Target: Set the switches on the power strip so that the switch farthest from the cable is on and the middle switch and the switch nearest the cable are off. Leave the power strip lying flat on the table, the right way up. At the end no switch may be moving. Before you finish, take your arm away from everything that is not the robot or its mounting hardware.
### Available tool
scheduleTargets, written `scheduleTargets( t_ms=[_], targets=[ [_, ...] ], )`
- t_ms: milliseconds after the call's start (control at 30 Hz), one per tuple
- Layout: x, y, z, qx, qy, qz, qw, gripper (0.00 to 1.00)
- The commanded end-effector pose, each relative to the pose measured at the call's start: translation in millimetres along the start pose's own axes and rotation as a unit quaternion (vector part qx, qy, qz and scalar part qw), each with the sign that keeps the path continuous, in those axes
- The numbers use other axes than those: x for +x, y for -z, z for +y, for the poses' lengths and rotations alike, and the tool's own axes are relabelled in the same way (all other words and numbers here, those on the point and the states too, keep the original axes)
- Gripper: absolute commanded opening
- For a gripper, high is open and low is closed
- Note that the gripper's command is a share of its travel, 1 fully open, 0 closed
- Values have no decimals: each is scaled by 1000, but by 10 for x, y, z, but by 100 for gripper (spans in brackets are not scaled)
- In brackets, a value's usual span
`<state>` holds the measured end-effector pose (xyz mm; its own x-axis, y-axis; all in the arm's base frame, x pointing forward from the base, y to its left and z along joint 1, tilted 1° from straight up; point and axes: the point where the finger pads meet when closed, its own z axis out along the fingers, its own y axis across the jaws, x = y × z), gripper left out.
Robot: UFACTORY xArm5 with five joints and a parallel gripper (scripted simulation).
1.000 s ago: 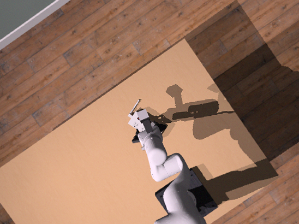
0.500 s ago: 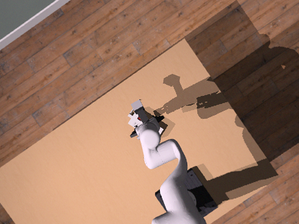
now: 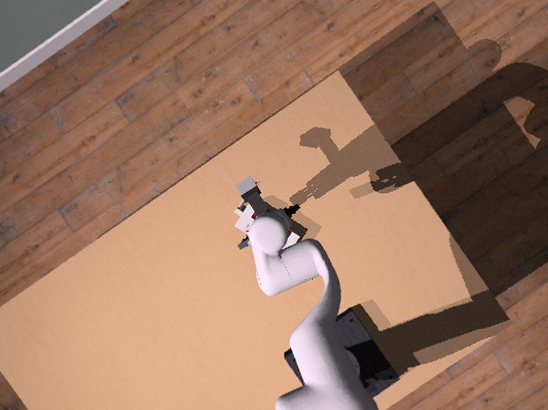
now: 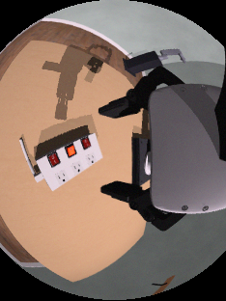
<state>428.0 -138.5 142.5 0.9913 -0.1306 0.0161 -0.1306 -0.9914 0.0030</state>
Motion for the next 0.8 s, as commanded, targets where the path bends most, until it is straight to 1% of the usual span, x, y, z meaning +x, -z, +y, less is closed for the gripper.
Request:
scheduleTargets(
  t_ms=[0,467,633,767],
  targets=[
    [15,19,3,0,0,1,1000,100],
    [11,13,4,0,-11,1,1000,100],
    [-8,-13,9,0,-63,1,998,100],
    [-38,-53,17,0,-142,1,990,100]
  ],
)
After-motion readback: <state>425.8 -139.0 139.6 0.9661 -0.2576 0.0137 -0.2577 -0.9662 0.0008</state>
